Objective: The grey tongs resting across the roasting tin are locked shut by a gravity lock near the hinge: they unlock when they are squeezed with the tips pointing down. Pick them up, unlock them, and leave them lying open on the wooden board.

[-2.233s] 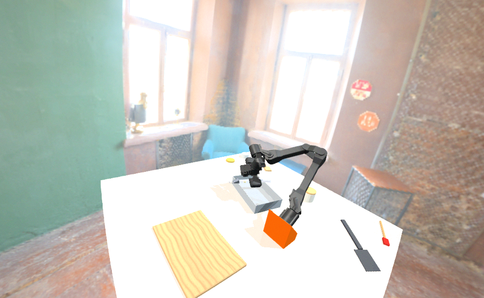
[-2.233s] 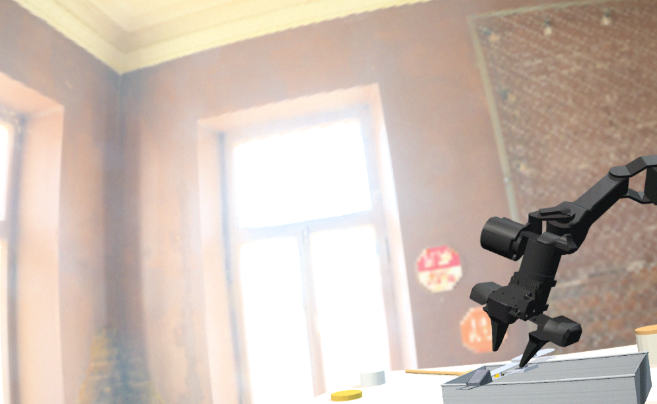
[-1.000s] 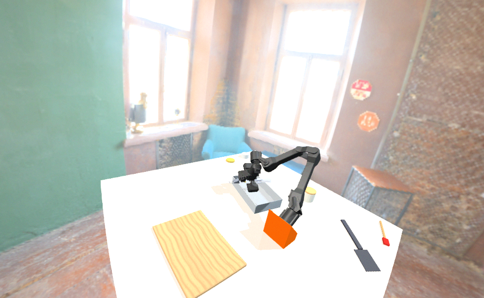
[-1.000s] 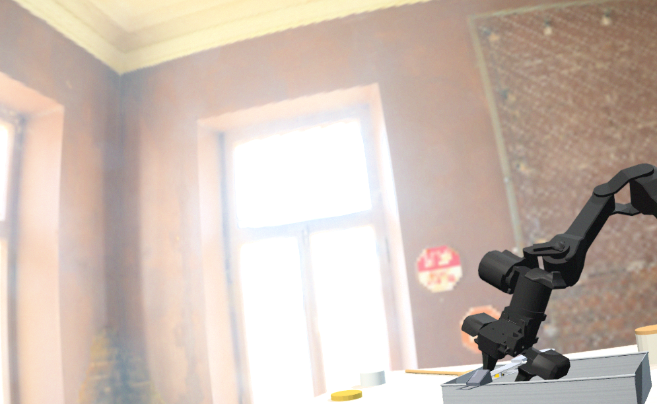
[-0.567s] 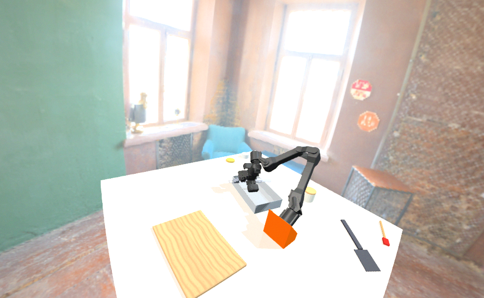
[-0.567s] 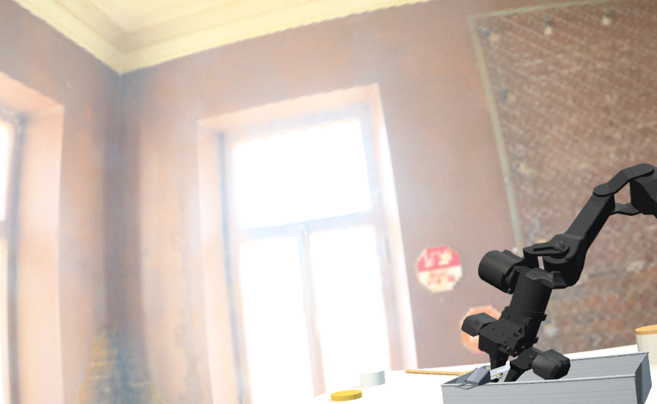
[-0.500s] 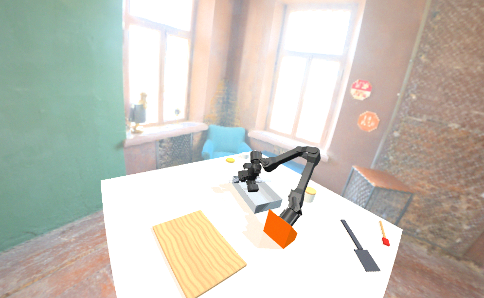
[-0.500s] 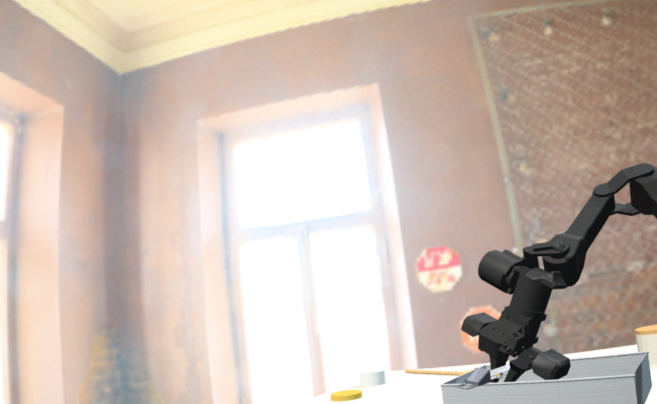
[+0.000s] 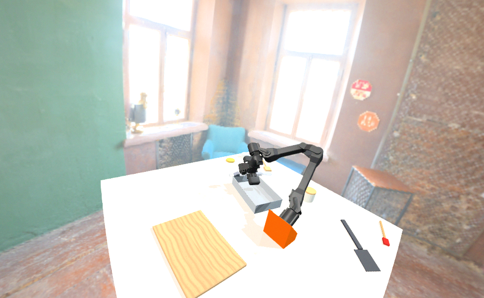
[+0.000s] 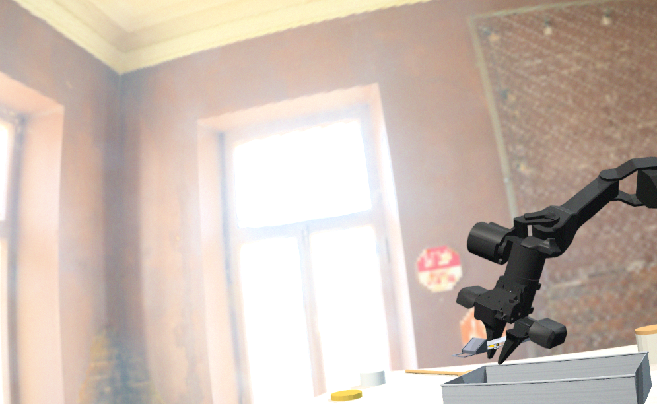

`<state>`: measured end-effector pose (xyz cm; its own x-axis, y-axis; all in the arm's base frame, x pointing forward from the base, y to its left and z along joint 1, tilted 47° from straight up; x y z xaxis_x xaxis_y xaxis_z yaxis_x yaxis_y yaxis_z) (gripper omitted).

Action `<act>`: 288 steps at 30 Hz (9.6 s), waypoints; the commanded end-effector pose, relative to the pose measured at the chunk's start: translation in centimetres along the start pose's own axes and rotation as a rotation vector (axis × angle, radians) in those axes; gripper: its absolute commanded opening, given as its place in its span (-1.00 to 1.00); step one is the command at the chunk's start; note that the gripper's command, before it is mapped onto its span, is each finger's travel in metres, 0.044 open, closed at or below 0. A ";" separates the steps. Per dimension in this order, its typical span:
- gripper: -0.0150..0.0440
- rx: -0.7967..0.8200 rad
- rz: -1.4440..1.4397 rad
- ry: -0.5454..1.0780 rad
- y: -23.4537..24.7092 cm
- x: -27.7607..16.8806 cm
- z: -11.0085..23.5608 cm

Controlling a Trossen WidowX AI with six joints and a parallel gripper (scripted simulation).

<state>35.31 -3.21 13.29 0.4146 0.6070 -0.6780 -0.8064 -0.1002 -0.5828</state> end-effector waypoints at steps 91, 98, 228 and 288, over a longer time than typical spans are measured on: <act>-1.00 0.506 -0.371 0.048 -0.3 15.9 6.5; -1.00 0.507 -0.479 0.082 1.9 20.1 8.3; -1.00 -0.238 -1.240 -0.729 32.5 31.3 28.9; -1.00 0.495 -1.140 0.262 27.7 35.0 20.7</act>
<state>18.83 32.03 -16.95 0.9995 -0.0308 -0.0031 0.0199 0.7157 -0.6981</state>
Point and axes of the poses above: the point midway between the two fingers, 35 mm back from their tips, its own z axis back along the fingers, its own y axis across the jaws, x = y × z, the point moved 6 cm from there along z, back along the fingers, and after that the axes turned 1 degree about z, right-handed, at the moved point
